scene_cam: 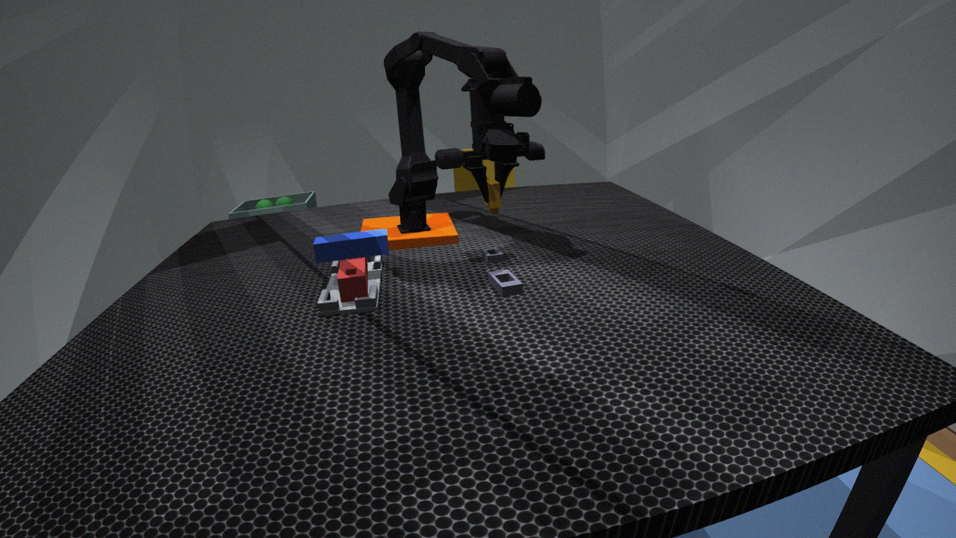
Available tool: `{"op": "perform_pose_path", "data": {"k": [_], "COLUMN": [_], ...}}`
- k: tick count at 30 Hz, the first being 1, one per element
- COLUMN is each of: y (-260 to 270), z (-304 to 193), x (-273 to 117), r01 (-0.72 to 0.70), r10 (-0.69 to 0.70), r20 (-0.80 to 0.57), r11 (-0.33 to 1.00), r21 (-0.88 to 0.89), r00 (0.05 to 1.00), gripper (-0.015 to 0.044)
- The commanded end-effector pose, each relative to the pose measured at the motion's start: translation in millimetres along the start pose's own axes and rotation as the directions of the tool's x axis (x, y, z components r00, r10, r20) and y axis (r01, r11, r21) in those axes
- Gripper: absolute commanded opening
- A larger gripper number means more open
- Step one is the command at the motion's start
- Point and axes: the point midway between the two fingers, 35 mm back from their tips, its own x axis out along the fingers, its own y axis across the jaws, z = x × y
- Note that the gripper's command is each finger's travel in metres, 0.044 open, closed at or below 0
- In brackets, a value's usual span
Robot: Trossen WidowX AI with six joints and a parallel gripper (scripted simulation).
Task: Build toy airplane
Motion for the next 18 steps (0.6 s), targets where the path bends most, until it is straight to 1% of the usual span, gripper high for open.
{"op": "perform_pose_path", "data": {"k": [1,10,18], "y": [0,-2,-6], "z": [-1,-7,-1], "x": [-16,-42,-42], "r01": [0.005,0.014,0.012], "r10": [-0.005,-0.014,-0.013], "r20": [0.011,0.013,0.016], "r11": [1.000,1.000,1.000], "r21": [0.008,0.015,0.027], "r00": [1.000,1.000,1.000], "gripper": [0.0000,0.0000,0.0000]}}
